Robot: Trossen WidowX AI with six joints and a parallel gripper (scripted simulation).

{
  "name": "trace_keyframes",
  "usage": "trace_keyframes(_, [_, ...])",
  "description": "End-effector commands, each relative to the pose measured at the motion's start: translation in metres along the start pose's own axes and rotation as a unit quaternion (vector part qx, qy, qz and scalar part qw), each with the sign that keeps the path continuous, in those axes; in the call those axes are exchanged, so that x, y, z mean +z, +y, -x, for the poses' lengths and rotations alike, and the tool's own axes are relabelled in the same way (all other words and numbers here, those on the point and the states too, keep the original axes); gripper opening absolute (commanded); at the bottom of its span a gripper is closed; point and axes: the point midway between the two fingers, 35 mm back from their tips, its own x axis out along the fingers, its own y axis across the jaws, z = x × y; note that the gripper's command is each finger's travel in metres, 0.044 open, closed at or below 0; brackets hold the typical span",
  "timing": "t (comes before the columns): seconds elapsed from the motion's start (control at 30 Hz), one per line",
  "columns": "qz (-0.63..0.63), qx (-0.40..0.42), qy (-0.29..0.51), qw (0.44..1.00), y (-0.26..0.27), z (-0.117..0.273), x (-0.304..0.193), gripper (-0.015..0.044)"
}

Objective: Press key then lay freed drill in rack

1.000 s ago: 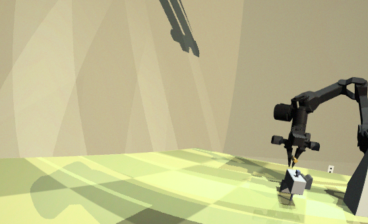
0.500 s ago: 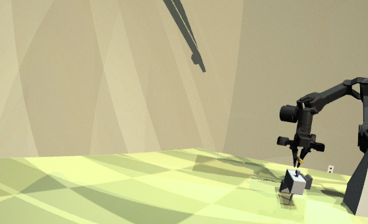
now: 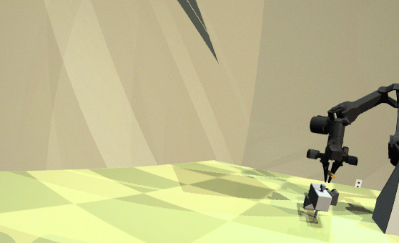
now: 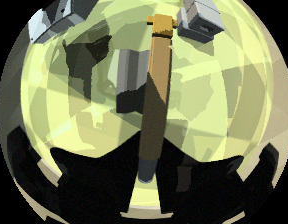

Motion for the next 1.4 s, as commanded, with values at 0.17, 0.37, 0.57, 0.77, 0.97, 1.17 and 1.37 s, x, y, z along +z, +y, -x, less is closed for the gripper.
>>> trace_keyframes(0.17, [0.002,-0.002,-0.002,1.0,0.016,0.0,-0.001,0.0])
trace_keyframes(0.37, [0.002,-0.002,-0.001,1.0,0.016,-0.007,-0.001,0.0])
trace_keyframes(0.57, [0.002,-0.002,-0.001,1.0,0.016,-0.017,-0.002,0.0])
trace_keyframes(0.77, [0.002,-0.002,-0.001,1.0,0.016,-0.026,0.0,0.0])
trace_keyframes(0.97, [0.002,-0.002,-0.001,1.0,0.016,-0.028,-0.001,0.0])
trace_keyframes(1.17, [0.002,-0.001,-0.001,1.0,0.016,-0.036,-0.002,0.0])
trace_keyframes(1.37, [0.002,-0.001,-0.001,1.0,0.016,-0.043,-0.002,0.0])
